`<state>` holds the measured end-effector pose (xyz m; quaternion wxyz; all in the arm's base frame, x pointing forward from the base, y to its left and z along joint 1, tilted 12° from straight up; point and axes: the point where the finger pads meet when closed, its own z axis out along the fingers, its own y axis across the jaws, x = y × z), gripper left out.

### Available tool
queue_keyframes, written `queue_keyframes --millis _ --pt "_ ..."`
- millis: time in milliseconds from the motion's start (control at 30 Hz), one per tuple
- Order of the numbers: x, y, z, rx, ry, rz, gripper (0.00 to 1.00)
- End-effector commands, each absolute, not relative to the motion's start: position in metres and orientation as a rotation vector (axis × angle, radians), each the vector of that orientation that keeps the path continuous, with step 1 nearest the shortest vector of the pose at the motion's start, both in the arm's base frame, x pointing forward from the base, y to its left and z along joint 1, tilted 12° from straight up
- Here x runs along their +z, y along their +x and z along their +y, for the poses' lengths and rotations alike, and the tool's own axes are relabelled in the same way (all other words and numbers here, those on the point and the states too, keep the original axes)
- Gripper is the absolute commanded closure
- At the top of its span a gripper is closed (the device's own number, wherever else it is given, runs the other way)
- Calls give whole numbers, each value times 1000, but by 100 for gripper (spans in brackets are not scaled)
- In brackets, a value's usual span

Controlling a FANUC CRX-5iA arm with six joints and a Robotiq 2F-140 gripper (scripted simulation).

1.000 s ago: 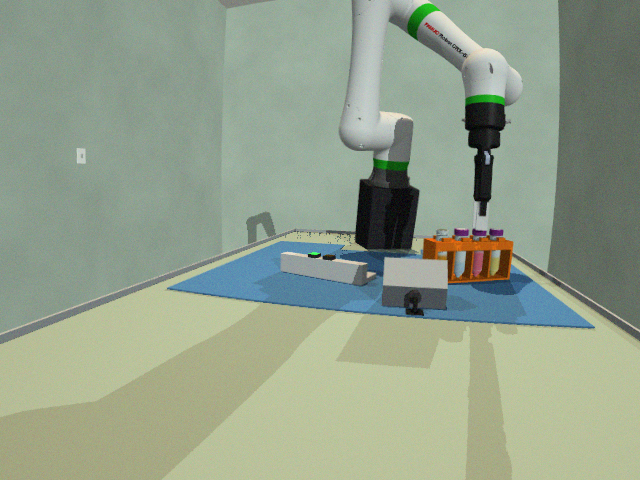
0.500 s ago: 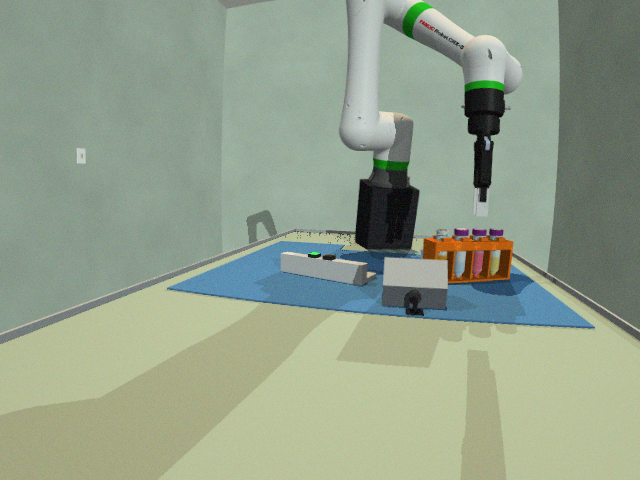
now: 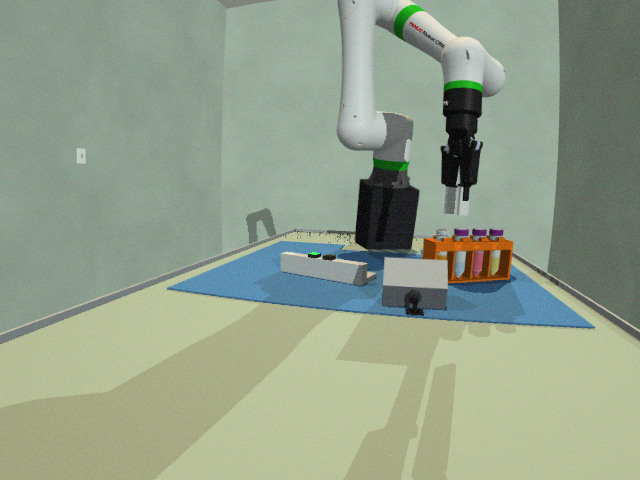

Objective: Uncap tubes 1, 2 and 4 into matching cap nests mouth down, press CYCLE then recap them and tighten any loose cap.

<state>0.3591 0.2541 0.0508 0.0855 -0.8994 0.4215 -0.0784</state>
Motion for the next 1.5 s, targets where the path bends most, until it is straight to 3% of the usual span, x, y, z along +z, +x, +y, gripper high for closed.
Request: queue_keyframes --millis 0,400,1467 --pt "50 366 232 -195 -2830 911 71" --pt "47 378 184 -252 -3000 199 71" --pt "35 422 15 -251 -3000 189 71"
